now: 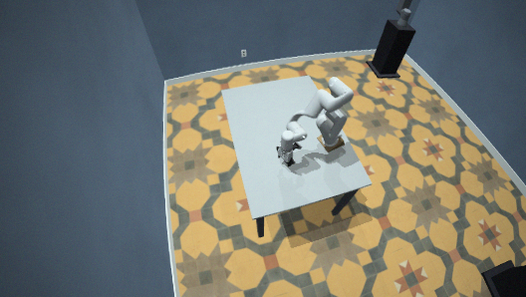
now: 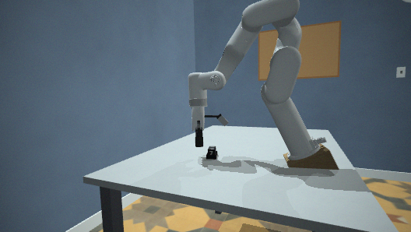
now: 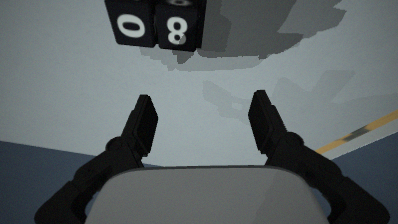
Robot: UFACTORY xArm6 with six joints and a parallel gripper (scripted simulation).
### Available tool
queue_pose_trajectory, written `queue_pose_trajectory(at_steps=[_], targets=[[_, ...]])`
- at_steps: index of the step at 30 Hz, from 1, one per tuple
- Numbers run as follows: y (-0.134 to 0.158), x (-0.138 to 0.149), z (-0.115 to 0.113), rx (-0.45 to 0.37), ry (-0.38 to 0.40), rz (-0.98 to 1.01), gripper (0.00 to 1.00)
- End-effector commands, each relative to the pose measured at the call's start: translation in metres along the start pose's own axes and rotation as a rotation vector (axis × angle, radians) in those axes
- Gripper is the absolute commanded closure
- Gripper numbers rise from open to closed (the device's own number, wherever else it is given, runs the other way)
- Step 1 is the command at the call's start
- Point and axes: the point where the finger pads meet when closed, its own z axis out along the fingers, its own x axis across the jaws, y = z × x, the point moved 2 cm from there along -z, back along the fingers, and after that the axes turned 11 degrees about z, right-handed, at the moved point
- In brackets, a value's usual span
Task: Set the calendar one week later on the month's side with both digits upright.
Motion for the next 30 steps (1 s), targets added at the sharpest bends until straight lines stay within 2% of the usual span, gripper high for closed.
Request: queue_pose_trajectory(at_steps=[1, 3, 7, 15, 22, 25, 30], targets=[[0.001, 0.002, -0.001, -0.004, -0.004, 0.113, 0.00], [0.002, 0.003, -0.001, -0.004, -0.004, 0.183, 0.00], [0.003, 0.020, 0.001, -0.004, -0.004, 0.183, 0.00], [0.003, 0.022, 0.001, -0.004, -0.003, 0.214, 0.00], [0.004, 0.025, 0.002, -0.004, -0.003, 0.444, 0.00], [0.005, 0.040, 0.003, -0.004, -0.003, 0.445, 0.00], [0.005, 0.043, 0.004, -0.004, -0.003, 0.450, 0.00]])
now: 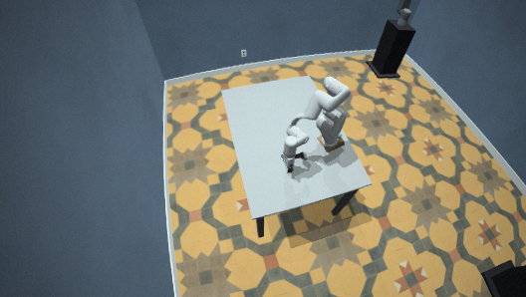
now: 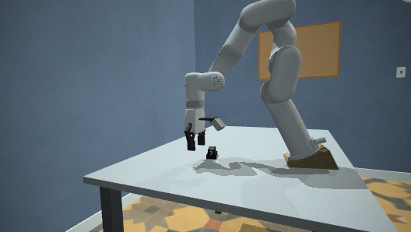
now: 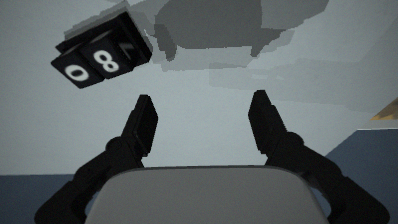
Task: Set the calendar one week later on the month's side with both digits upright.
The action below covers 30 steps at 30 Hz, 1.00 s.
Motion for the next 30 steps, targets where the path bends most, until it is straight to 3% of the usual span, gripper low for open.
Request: queue_pose_trajectory(at_steps=[1, 11, 15, 23, 30], targets=[[0.001, 0.003, -0.001, -0.006, -0.004, 0.010, 0.00], [-0.001, 0.007, 0.000, -0.007, -0.004, 0.264, 0.00], [-0.007, 0.022, 0.002, -0.007, -0.004, 0.267, 0.00], [-0.007, 0.024, 0.002, -0.007, -0.003, 0.297, 0.00], [-0.008, 0.027, 0.002, -0.007, -0.003, 0.524, 0.00]])
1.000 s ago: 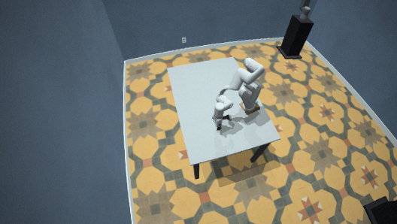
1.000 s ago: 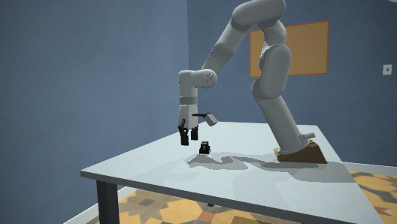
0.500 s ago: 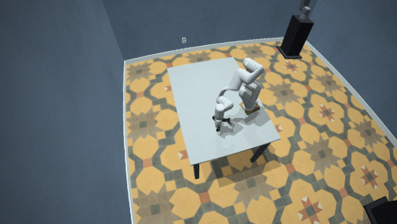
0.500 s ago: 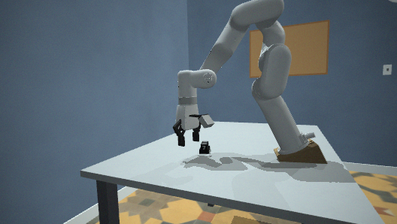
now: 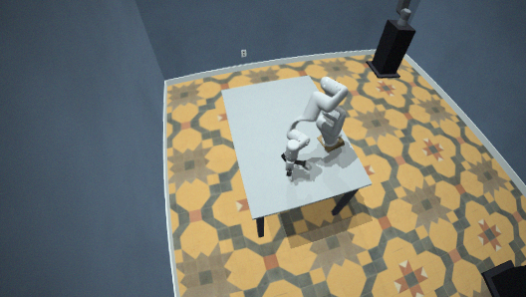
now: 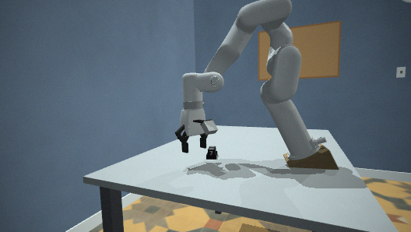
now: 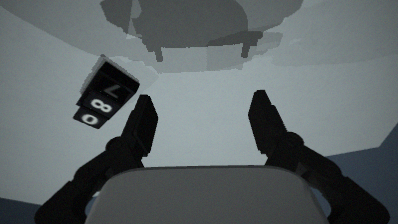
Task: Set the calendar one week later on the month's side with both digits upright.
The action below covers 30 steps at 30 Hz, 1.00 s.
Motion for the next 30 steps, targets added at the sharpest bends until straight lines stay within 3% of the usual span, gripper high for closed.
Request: queue_pose_trajectory(at_steps=[1, 11, 21, 30], targets=[[-0.005, 0.007, 0.000, -0.009, 0.000, 0.121, 0.00], [-0.013, 0.016, 0.002, -0.009, 0.000, 0.121, 0.00], [-0.013, 0.016, 0.026, -0.009, 0.000, 0.121, 0.00], [-0.013, 0.016, 0.030, -0.009, 0.000, 0.121, 0.00]])
